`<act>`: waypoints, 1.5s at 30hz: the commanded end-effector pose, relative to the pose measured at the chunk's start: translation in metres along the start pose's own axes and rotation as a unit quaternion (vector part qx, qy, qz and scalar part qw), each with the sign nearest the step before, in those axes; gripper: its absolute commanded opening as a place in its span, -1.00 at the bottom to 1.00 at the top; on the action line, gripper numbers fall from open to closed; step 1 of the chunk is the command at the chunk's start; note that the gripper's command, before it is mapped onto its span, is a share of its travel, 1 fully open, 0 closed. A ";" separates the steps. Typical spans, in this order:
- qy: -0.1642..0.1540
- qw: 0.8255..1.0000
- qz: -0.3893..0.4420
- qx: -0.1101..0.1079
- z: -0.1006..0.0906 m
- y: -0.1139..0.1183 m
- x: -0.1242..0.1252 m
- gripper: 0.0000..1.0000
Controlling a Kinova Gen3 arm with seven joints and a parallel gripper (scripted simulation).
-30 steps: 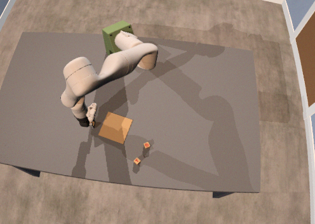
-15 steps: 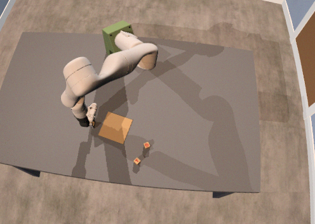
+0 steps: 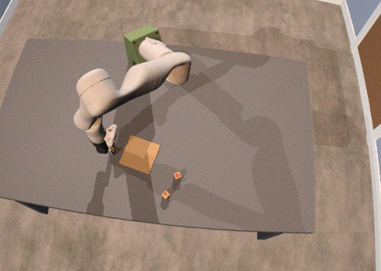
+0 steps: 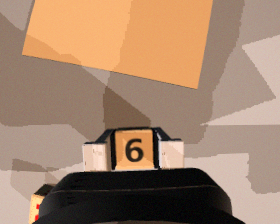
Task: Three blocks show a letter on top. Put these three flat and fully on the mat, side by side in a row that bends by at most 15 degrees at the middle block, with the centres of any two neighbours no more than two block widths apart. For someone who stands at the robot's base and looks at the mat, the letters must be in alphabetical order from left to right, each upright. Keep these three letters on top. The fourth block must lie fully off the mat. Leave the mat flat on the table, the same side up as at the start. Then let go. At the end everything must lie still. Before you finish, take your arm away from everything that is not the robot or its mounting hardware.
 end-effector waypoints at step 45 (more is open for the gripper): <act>-0.001 1.000 -0.004 -0.001 0.004 0.001 -0.002 -0.01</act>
Point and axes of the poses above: the point where the finger pads meet when closed, its own z axis out along the fingers, its own y axis across the jaws, x = y × z, the point moved 1 cm from there along -z, back along the fingers, and after that the axes turned 2 degrees about z, right-handed, at the moved point
